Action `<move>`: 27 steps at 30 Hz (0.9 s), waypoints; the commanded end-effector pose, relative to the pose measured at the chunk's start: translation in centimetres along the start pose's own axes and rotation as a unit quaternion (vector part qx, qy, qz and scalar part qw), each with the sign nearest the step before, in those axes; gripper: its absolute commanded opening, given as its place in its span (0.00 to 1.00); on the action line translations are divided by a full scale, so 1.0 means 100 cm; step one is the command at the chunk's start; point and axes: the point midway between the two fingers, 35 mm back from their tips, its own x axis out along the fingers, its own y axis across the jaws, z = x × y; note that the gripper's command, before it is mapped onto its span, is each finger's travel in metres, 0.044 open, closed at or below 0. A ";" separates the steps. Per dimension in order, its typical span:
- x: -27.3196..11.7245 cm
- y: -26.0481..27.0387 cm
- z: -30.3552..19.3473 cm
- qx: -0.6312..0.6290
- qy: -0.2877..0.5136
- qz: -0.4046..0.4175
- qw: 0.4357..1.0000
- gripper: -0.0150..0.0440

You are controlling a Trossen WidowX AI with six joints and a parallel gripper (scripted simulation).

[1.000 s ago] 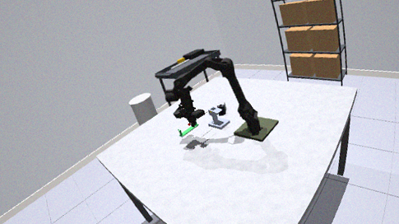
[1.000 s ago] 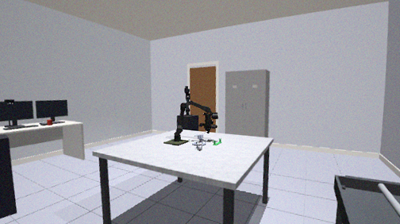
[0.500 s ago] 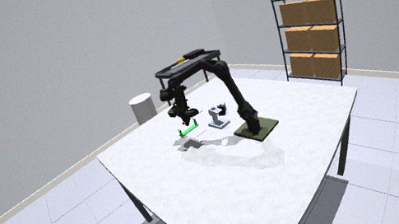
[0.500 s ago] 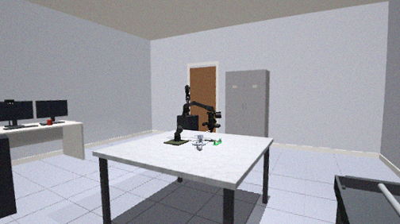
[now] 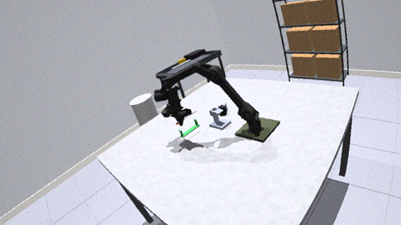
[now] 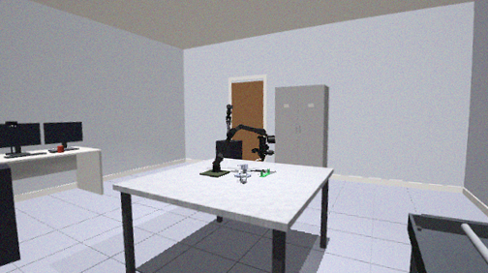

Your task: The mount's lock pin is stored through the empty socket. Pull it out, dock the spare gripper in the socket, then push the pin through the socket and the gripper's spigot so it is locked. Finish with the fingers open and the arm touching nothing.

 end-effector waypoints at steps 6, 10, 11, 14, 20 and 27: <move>0.001 -0.021 0.009 -0.002 0.000 0.000 1.000 0.25; 0.001 -0.030 0.013 -0.002 0.000 -0.001 1.000 0.25; 0.001 -0.032 0.014 -0.002 0.000 -0.001 1.000 0.25; 0.002 -0.038 0.017 -0.002 0.000 -0.001 1.000 0.25; 0.004 -0.051 0.021 -0.002 -0.001 -0.002 1.000 0.25; 0.006 -0.059 0.024 -0.002 -0.001 -0.002 1.000 0.25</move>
